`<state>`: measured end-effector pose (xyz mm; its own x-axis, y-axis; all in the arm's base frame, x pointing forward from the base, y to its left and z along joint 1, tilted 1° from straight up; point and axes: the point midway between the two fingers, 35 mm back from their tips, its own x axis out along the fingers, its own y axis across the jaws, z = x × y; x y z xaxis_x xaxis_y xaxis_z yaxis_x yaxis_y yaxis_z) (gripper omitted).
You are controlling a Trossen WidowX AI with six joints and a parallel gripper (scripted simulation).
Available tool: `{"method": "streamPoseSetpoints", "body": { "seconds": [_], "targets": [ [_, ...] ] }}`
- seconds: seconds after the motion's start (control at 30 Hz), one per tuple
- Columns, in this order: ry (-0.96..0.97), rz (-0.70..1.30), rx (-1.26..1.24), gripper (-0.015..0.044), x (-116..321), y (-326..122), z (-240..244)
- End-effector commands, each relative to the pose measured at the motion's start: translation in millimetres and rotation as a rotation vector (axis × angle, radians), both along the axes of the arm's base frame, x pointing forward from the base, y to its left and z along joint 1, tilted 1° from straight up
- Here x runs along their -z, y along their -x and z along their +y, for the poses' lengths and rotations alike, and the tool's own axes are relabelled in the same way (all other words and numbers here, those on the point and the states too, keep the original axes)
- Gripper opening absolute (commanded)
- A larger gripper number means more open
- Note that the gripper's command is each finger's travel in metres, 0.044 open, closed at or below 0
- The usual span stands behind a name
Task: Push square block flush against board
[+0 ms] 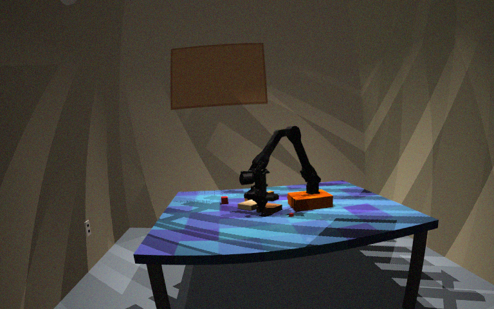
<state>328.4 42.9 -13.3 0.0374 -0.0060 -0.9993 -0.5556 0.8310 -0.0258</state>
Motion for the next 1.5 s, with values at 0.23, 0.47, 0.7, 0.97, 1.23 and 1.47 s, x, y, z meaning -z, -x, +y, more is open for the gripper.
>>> {"method": "streamPoseSetpoints", "body": {
  "seconds": [0.23,0.47,0.7,0.97,1.23,1.47],
  "targets": [
    [0.003,0.005,-0.004,0.0000,2,11,-7],
    [0.003,0.006,-0.004,0.0000,2,15,-9],
    [0.003,0.005,-0.004,0.0000,1,6,-5],
    [0.002,0.004,-0.004,0.0000,0,-5,2],
    [0.001,0.003,-0.004,0.0000,0,-16,9],
    [0.001,0.002,-0.004,0.0000,0,-25,16]
  ]
}}
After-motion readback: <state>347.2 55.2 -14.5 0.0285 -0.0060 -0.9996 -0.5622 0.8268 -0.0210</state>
